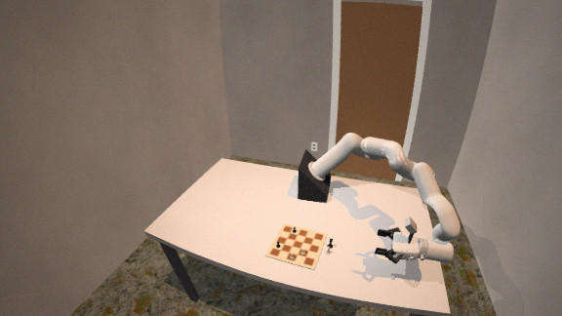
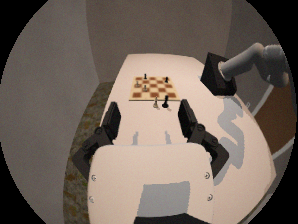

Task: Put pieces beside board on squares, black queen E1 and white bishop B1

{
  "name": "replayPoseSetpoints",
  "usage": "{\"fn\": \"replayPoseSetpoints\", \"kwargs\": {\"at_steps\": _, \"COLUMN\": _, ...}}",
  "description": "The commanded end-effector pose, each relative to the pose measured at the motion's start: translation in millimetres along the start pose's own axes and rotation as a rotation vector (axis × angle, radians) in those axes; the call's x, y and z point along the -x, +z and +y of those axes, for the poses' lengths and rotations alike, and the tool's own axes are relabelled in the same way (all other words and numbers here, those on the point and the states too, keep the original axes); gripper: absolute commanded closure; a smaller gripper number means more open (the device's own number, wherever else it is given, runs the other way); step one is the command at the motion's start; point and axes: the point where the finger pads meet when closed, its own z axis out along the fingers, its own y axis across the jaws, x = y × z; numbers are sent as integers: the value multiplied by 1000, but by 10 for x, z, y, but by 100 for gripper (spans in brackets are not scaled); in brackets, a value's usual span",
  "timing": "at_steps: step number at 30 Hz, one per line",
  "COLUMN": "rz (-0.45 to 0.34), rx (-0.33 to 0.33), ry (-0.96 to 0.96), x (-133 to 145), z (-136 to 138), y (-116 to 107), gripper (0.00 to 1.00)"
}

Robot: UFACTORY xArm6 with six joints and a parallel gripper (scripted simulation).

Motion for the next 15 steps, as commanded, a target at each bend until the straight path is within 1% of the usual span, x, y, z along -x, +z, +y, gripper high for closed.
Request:
{"fn": "replayPoseSetpoints", "kwargs": {"at_steps": 1, "rz": -10, "rx": 7, "ry": 7, "x": 3, "z": -8, "y": 14, "gripper": 0}}
{"fn": "replayPoseSetpoints", "kwargs": {"at_steps": 3, "rz": -36, "rx": 26, "ry": 18, "x": 17, "z": -8, "y": 85, "gripper": 0}}
{"fn": "replayPoseSetpoints", "kwargs": {"at_steps": 5, "rz": -87, "rx": 65, "ry": 41, "x": 45, "z": 0, "y": 217, "gripper": 0}}
{"fn": "replayPoseSetpoints", "kwargs": {"at_steps": 7, "rz": -166, "rx": 129, "ry": 84, "x": 88, "z": 32, "y": 406, "gripper": 0}}
{"fn": "replayPoseSetpoints", "kwargs": {"at_steps": 8, "rz": -215, "rx": 171, "ry": 116, "x": 114, "z": 62, "y": 514, "gripper": 0}}
{"fn": "replayPoseSetpoints", "kwargs": {"at_steps": 13, "rz": -215, "rx": 171, "ry": 116, "x": 114, "z": 62, "y": 514, "gripper": 0}}
{"fn": "replayPoseSetpoints", "kwargs": {"at_steps": 14, "rz": -271, "rx": 221, "ry": 156, "x": 142, "z": 103, "y": 626, "gripper": 0}}
{"fn": "replayPoseSetpoints", "kwargs": {"at_steps": 15, "rz": -271, "rx": 221, "ry": 156, "x": 142, "z": 103, "y": 626, "gripper": 0}}
